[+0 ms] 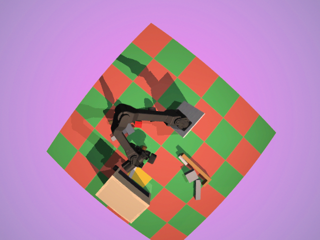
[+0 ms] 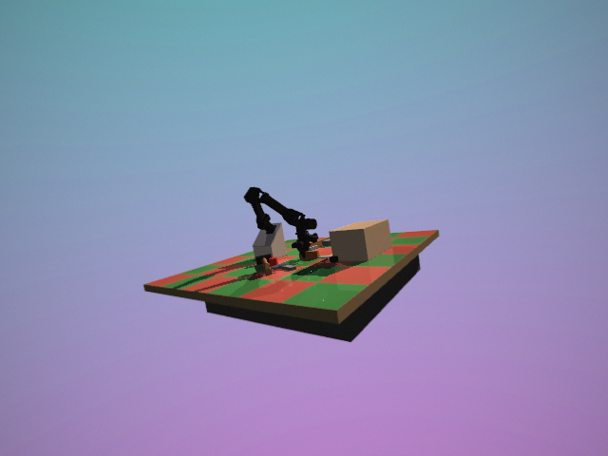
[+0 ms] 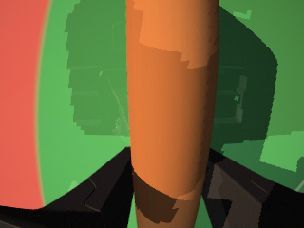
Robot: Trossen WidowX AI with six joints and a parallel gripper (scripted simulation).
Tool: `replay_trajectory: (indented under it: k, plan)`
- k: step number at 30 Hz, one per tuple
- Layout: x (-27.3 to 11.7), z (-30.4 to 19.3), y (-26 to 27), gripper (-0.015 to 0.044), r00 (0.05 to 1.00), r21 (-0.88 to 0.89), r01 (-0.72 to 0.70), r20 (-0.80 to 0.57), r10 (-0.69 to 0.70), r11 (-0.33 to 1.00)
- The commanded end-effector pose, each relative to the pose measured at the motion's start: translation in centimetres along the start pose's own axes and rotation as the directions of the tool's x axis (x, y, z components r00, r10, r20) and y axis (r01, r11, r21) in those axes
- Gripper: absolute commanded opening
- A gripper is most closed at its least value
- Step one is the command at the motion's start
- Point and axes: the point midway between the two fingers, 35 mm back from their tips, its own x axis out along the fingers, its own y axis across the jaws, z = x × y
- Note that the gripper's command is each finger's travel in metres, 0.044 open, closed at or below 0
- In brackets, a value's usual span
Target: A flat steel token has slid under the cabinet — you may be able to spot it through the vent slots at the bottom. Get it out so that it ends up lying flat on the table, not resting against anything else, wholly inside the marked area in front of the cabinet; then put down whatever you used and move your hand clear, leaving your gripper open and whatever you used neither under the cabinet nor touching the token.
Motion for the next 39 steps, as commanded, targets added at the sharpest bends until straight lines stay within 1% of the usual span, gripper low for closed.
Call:
replay_trajectory:
  k: [1, 39]
  plan:
    - [0.0, 1.0, -0.2, 0.0000, 1.000, 0.014, 0.001, 0.011, -0.001, 1.000]
    - [-0.1, 4.9, -0.3, 0.0000, 1.000, 0.016, 0.001, 0.013, -0.001, 1.000]
